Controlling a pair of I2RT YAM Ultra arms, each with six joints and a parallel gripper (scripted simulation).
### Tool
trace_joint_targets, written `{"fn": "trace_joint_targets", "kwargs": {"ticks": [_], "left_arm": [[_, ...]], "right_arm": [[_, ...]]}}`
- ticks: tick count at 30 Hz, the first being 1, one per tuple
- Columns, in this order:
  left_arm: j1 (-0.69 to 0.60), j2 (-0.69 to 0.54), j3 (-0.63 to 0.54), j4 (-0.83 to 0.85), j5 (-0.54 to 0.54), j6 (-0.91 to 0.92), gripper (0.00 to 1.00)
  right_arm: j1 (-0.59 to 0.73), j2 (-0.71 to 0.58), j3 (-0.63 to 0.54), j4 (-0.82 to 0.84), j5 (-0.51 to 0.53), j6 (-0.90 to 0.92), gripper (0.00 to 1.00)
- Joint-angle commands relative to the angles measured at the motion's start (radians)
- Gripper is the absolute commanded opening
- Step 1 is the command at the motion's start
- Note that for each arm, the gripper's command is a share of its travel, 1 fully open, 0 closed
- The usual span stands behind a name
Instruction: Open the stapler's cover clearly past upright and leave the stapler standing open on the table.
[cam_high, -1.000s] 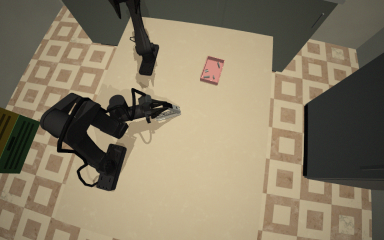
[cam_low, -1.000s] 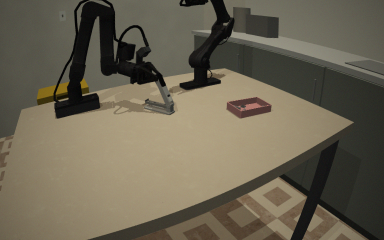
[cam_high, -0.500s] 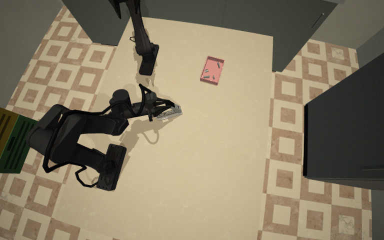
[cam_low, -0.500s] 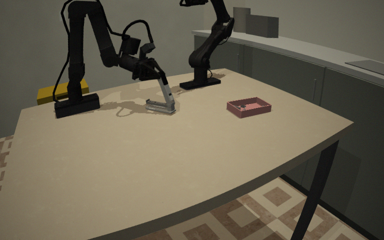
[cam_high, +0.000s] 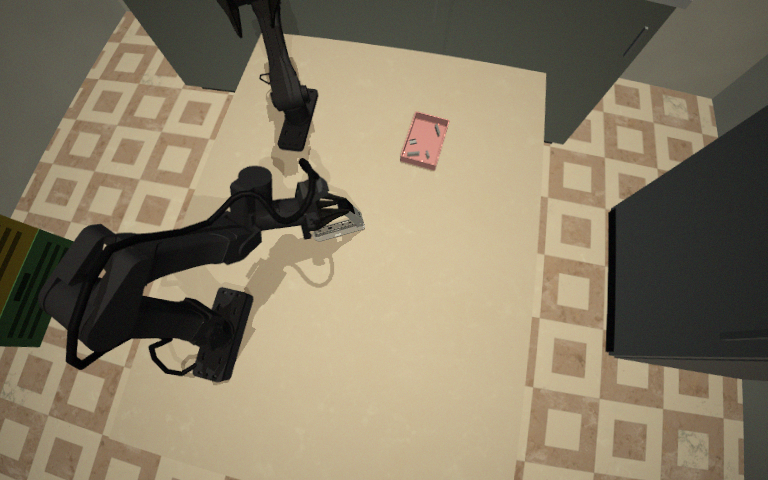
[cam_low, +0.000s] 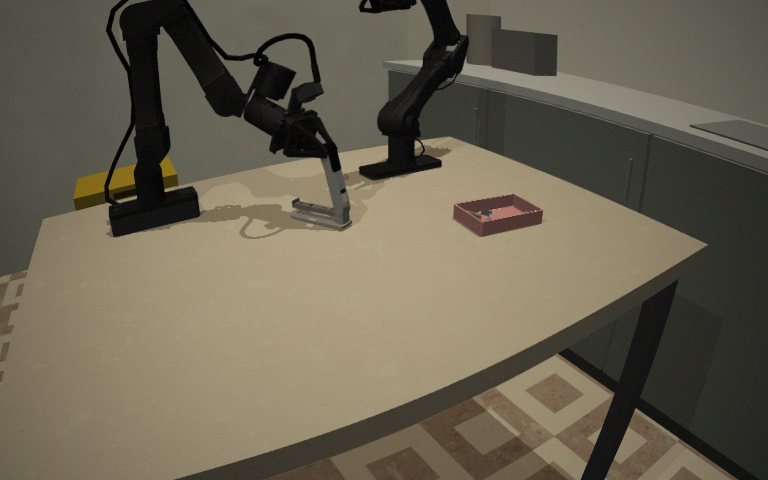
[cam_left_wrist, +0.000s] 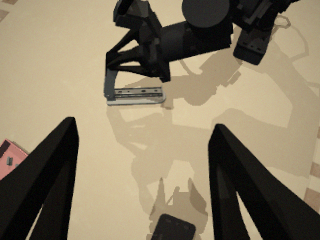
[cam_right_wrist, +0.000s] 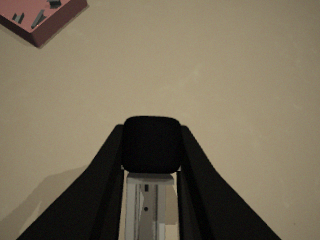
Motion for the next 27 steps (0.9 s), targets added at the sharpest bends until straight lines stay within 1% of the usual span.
{"fn": "trace_joint_targets", "kwargs": {"ticks": [1,4,6,10,16,21,23,27], "left_arm": [[-0.008,0.013,0.023,0.003,-0.004,-0.006,0.58],[-0.008,0.013,0.023,0.003,-0.004,-0.006,0.58],[-0.008,0.013,0.023,0.003,-0.004,-0.006,0.58],[-0.008,0.013,0.023,0.003,-0.004,-0.006,0.58],[-0.008,0.013,0.023,0.003,-0.004,-0.006,0.58],[-0.008,0.013,0.023,0.003,-0.004,-0.006,0.58],[-0.008,0.013,0.023,0.003,-0.004,-0.006,0.58],[-0.008,0.013,0.023,0.003,-0.004,-0.006,0.58]], "right_arm": [[-0.024,-0.035,0.064,-0.146,-0.045,0.042,0.18],[-0.037,-0.041,0.096,-0.214,-0.067,0.055,0.18],[-0.037,-0.041,0.096,-0.214,-0.067,0.055,0.18],[-0.064,-0.045,0.156,-0.328,-0.111,0.073,0.18],[-0.103,-0.015,0.247,-0.479,-0.175,0.093,0.18],[-0.128,0.003,0.314,-0.577,-0.218,0.103,0.18],[-0.128,0.003,0.314,-0.577,-0.218,0.103,0.18],[-0.153,0.027,0.382,-0.667,-0.260,0.110,0.18]]}}
